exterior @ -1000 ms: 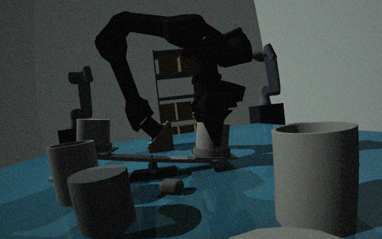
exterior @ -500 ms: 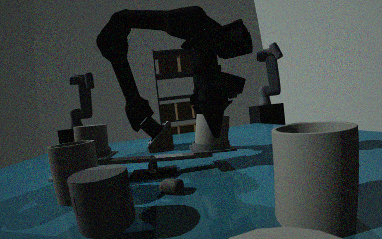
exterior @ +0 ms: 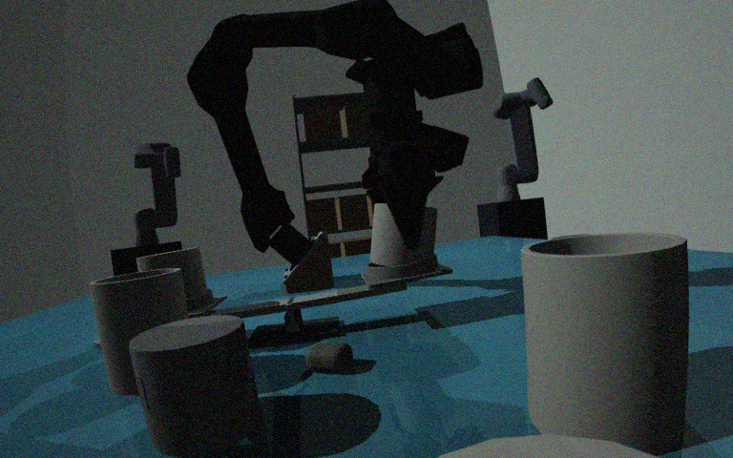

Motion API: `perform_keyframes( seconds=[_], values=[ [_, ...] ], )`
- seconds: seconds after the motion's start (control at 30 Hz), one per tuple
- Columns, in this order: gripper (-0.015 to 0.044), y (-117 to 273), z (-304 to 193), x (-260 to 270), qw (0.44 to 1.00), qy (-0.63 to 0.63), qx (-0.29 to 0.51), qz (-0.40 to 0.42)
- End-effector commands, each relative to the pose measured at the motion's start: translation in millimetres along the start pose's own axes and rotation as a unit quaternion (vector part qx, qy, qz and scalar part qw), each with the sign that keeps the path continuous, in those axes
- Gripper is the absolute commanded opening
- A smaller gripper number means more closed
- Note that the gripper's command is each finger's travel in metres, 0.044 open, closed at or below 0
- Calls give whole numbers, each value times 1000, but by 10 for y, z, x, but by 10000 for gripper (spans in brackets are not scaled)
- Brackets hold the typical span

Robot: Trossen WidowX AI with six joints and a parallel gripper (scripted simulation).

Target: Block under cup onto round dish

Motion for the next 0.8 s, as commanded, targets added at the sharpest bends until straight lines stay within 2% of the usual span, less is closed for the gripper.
perform_keyframes(
  seconds=[0.0,0.77],
  values=[
    [0,102,39,-7,1000,-4,-11,-8],
    [0,401,36,-4,1000,-4,-11,-7]
  ],
)
Point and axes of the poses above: the point midway between the two fingers, 35 mm back from their tips, its own y axis back along the fingers, its own x axis across the jaws, z = x × y, the point moved 10 cm from there along y, back along the fingers, and after that the axes turned 4 degrees about -y, right-handed, at the moved point
